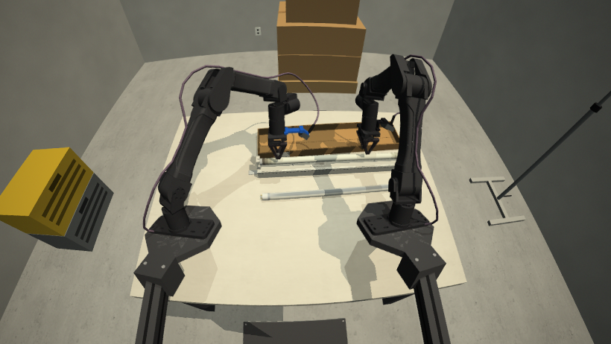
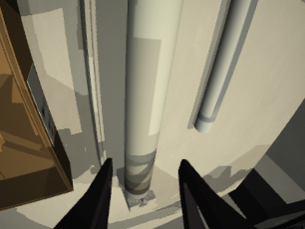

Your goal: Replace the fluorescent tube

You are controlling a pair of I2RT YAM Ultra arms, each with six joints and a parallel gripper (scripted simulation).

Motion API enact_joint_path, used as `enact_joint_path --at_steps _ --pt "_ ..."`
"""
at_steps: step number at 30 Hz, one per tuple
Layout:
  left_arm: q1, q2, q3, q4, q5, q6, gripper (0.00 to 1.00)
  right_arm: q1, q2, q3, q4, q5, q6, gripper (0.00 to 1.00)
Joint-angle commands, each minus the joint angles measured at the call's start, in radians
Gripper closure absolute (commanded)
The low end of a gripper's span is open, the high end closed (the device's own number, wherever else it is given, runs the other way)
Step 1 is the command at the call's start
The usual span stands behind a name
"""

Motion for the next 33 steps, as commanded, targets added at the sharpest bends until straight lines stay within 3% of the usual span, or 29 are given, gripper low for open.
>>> enact_joint_path --at_steps 1,12,18,19,33 --pt "0.001 -0.039 -0.03 0.065 0.008 0.014 0.51 -0.013 -0.005 -0.027 0.07 0.017 -0.01 0.51" --pt "-0.008 0.014 -0.103 0.169 0.007 0.022 0.51 -0.013 0.046 -0.099 0.179 0.011 -0.019 0.51" --pt "-0.012 -0.004 -0.049 0.141 0.004 0.02 0.51 -0.011 0.01 -0.095 0.155 0.013 -0.002 0.51" --pt "-0.012 -0.006 -0.049 0.146 0.006 0.02 0.89 -0.009 0.009 -0.072 0.158 0.01 -0.004 0.51" --pt "-0.012 -0.006 -0.049 0.146 0.003 0.02 0.89 -0.009 0.003 -0.067 0.15 0.01 -0.004 0.51"
